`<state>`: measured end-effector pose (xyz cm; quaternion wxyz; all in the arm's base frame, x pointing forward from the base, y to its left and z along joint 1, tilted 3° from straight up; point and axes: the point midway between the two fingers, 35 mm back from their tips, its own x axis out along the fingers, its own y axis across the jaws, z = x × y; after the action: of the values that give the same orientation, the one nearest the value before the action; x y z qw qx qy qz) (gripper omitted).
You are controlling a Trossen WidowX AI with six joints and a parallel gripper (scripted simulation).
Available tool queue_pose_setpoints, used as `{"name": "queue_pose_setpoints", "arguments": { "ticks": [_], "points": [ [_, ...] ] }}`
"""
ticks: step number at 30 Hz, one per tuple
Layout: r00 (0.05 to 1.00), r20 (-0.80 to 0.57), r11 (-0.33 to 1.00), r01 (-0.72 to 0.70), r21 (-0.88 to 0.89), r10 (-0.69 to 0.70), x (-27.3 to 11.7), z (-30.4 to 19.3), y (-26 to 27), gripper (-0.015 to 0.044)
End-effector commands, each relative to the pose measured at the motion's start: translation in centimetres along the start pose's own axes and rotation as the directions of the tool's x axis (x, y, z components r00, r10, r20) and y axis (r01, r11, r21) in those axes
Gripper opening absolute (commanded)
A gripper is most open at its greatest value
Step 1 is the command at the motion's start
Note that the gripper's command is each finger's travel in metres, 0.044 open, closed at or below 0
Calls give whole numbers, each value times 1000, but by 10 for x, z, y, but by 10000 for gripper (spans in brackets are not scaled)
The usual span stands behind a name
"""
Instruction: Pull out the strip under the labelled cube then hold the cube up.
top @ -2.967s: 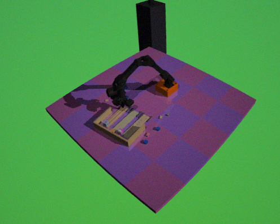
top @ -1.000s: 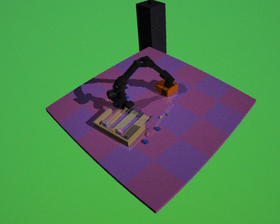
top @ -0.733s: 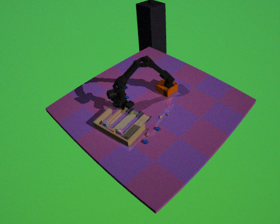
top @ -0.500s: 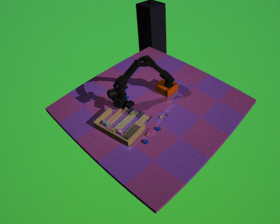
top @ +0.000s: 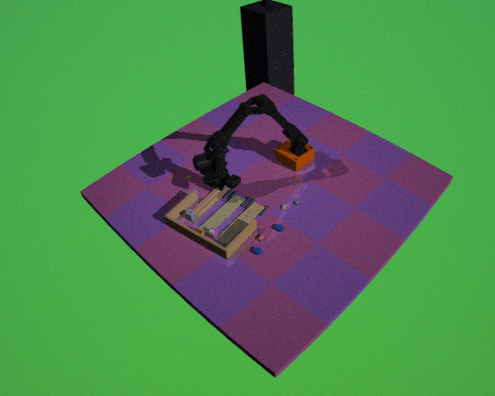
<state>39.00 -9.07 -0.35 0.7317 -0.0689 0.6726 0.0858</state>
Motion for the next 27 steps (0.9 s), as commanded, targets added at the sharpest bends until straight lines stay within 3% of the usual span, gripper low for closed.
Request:
{"name": "queue_pose_setpoints", "arguments": {
  "ticks": [1, 27],
  "points": [
    [1000, -15, 1000, -4, -2, 4, 3, -10, 0, 0],
    [1000, -18, 1000, -4, -2, 4, 5, -51, 0, 0]
  ]
}}
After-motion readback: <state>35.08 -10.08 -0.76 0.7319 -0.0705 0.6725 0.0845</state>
